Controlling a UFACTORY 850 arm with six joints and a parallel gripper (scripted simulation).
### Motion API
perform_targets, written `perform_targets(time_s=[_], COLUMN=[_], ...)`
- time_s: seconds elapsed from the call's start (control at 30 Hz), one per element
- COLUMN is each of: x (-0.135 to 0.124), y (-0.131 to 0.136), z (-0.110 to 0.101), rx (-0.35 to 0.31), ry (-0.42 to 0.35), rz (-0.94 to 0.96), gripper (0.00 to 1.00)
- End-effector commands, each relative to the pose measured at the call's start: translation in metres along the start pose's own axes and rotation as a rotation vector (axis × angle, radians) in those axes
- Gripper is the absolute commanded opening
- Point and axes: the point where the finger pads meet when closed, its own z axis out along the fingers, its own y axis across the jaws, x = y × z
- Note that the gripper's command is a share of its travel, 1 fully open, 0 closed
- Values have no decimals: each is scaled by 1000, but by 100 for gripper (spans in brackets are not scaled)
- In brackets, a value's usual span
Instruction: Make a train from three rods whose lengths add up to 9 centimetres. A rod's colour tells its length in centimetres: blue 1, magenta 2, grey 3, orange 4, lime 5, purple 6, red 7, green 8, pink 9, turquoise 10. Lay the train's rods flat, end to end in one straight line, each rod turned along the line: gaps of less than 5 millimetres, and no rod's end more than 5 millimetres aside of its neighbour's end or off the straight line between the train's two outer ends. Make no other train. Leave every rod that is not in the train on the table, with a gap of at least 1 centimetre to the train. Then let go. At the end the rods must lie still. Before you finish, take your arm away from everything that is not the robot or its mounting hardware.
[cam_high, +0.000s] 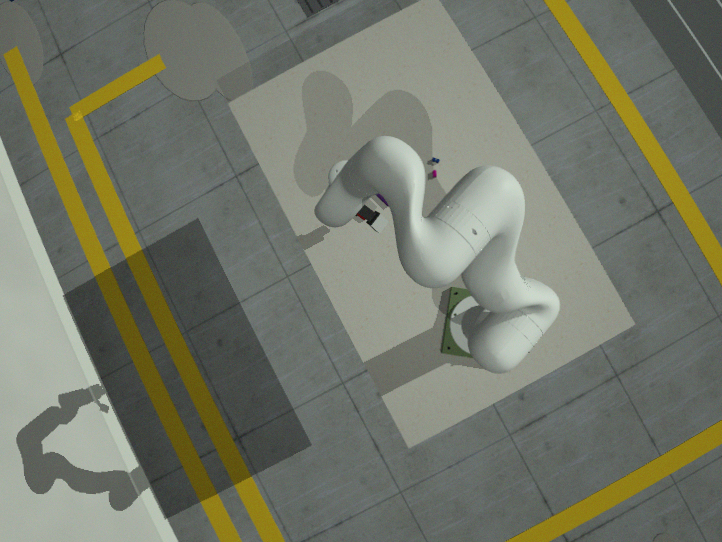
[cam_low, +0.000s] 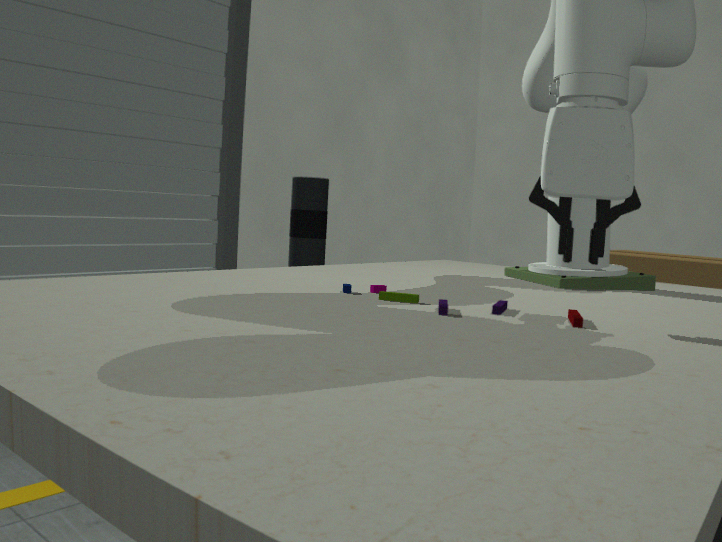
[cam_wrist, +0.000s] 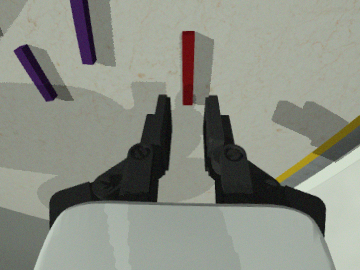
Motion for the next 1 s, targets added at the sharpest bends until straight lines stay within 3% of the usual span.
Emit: perform_targets(time_s=[0.0, 0.97], x=[-1, -2], y=[0, 0], z=[-1, 19], rx=[0, 1], ry=[-2, -1], rz=[0, 0], gripper=[24, 24])
